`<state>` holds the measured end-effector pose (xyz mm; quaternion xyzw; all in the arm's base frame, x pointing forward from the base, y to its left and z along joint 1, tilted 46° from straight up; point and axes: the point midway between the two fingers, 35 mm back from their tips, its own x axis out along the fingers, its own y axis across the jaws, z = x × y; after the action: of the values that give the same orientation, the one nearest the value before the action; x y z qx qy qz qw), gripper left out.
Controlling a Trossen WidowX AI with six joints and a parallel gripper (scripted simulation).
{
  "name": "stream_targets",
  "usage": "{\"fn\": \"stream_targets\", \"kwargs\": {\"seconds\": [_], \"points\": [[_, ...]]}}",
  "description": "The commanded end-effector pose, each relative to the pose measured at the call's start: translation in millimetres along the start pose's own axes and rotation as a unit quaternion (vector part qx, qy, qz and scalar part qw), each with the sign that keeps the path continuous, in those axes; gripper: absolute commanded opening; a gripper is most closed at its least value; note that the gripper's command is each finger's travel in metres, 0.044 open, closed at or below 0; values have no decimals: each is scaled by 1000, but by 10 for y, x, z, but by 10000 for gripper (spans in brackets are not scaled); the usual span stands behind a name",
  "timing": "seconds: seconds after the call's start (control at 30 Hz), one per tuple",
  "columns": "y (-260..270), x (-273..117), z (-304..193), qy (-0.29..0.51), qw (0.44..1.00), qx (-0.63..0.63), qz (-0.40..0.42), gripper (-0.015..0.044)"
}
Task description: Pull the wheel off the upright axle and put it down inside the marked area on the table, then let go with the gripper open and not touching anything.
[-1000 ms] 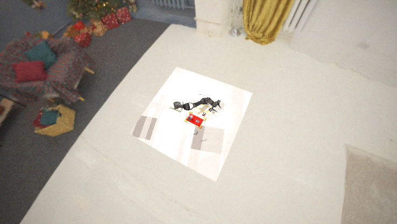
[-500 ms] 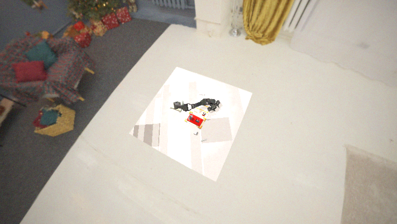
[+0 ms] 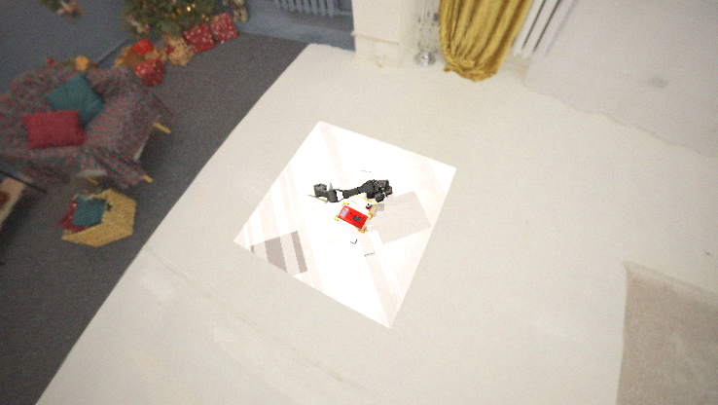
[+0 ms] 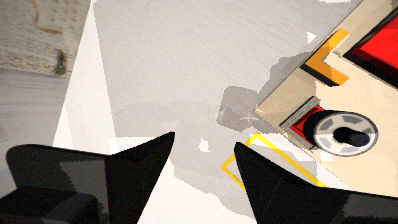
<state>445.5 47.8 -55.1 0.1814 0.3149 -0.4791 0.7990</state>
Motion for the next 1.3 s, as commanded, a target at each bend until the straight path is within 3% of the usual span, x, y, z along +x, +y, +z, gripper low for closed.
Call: {"fn": "stream_targets", "kwargs": {"seconds": [0.0, 0.23, 0.8, 1.27], "points": [[-509, -444, 313, 25, 977, 172, -123, 300], [-798, -630, 433, 10, 956, 224, -187, 300], [-825, -629, 414, 10, 956, 224, -187, 300], [-1084, 57, 340, 8, 956, 224, -187, 300]]}}
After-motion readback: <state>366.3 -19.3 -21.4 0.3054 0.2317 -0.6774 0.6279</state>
